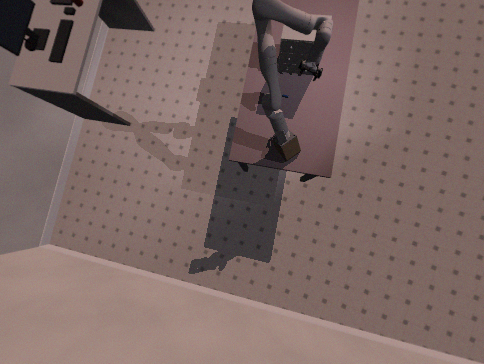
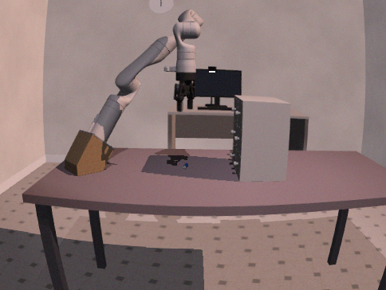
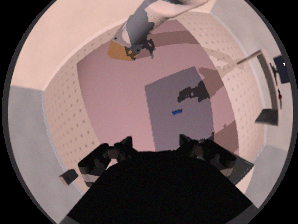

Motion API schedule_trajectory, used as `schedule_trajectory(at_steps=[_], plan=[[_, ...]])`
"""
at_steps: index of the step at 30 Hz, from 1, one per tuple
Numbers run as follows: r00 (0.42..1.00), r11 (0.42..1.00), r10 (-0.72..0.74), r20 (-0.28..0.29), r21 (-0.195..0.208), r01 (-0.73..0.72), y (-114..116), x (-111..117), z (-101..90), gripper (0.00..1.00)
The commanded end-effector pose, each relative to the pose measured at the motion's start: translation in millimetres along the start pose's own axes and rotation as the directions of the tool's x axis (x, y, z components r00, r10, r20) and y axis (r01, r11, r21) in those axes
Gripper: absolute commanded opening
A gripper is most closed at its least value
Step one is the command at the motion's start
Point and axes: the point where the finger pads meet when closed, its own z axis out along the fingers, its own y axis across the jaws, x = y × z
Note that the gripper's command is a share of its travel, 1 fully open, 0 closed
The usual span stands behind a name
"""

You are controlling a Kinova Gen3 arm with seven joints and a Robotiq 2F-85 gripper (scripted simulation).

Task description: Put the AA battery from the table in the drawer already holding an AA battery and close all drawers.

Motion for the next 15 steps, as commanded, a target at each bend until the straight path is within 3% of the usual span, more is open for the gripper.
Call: schedule_trajectory(at_steps=[1,15], plan=[[0.999,0.999,-0.033,0.001,0.0,0.033,-0.3,-0.3,1.4,1.0],[0.977,0.977,-0.214,0.001,0.0,0.214,0.6,-2.5,9.6,1.0]])
